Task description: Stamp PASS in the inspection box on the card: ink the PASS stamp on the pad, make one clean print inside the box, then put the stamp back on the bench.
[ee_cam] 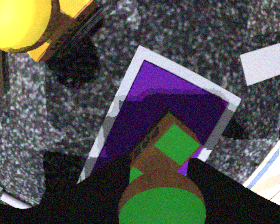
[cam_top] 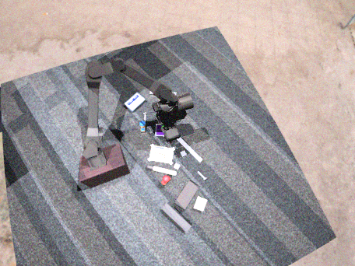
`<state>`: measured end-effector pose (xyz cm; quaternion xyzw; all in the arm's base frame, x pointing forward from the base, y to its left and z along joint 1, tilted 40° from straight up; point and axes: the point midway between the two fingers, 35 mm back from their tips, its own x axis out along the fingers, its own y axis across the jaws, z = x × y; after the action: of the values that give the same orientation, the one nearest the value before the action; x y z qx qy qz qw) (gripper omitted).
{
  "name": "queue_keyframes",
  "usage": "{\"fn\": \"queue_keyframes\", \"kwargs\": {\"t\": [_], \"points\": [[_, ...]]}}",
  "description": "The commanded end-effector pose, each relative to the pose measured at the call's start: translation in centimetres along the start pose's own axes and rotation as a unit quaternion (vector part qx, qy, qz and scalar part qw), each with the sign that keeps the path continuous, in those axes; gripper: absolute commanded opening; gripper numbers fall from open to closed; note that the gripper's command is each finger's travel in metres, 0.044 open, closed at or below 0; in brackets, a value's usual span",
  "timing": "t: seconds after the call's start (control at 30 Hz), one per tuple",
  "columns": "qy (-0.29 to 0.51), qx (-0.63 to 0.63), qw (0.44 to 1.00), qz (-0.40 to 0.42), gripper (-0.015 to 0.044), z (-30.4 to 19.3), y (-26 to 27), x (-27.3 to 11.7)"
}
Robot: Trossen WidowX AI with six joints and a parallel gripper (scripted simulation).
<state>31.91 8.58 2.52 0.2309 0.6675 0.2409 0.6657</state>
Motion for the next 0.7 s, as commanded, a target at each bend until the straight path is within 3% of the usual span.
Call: {"fn": "queue_keyframes", "kwargs": {"t": [0.0,0.67], "points": [[0.001,-0.001,1.0,0.002,0.0,-0.05,0.09,-0.2],[0.001,-0.001,1.0,0.002,0.0,-0.03,0.05,-1.12]]}}
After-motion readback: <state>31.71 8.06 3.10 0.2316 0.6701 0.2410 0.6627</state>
